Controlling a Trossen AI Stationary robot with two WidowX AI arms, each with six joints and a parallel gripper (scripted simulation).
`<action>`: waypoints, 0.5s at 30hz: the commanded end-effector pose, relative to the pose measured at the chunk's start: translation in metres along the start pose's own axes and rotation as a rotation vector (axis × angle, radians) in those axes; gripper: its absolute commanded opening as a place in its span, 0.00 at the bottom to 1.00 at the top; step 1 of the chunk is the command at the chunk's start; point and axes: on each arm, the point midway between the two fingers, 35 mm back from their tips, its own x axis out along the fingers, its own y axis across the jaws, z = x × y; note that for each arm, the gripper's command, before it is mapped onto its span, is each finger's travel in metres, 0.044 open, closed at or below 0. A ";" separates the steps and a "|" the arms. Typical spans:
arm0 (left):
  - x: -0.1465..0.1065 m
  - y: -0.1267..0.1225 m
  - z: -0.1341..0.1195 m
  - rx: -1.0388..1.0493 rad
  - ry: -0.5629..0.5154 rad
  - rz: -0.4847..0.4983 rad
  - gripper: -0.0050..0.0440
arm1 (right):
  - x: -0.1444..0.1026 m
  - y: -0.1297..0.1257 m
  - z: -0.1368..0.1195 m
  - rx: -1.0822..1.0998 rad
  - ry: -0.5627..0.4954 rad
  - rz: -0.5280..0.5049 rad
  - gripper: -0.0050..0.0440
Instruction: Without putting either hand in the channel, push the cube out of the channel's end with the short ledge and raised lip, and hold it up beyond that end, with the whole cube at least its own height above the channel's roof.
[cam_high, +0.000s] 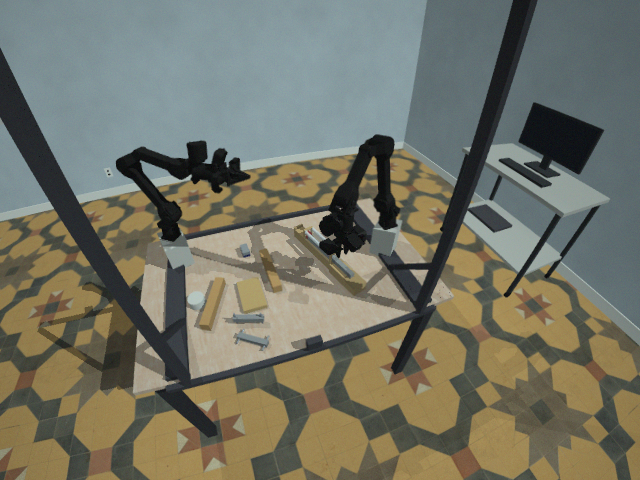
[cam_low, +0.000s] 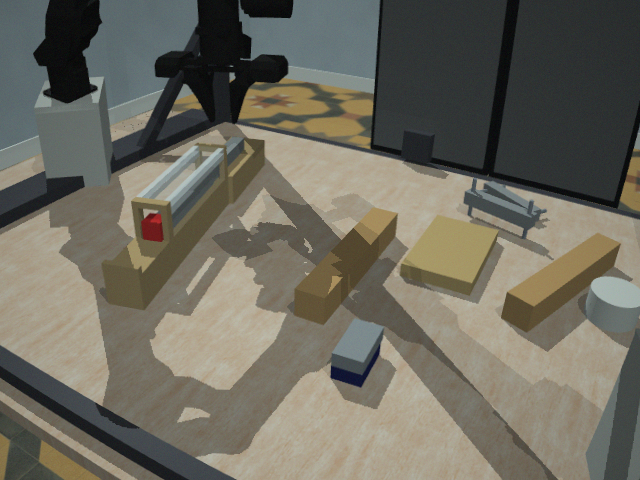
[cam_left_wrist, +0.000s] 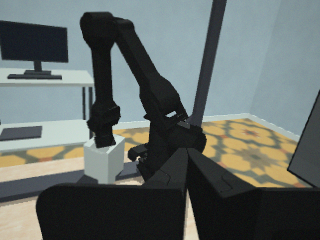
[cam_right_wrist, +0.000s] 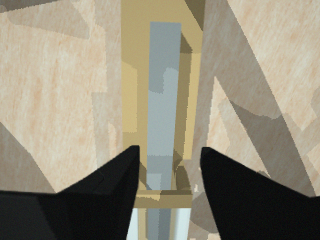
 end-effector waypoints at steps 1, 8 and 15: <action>-0.002 0.000 0.010 -0.004 -0.026 0.001 0.10 | -0.004 -0.003 -0.001 0.008 0.001 -0.023 0.42; -0.002 0.000 0.010 -0.004 -0.026 0.001 0.10 | -0.004 -0.004 -0.001 0.008 0.001 -0.023 0.10; -0.002 0.000 0.010 -0.004 -0.026 0.001 0.10 | -0.004 -0.004 -0.001 0.008 0.001 -0.023 0.10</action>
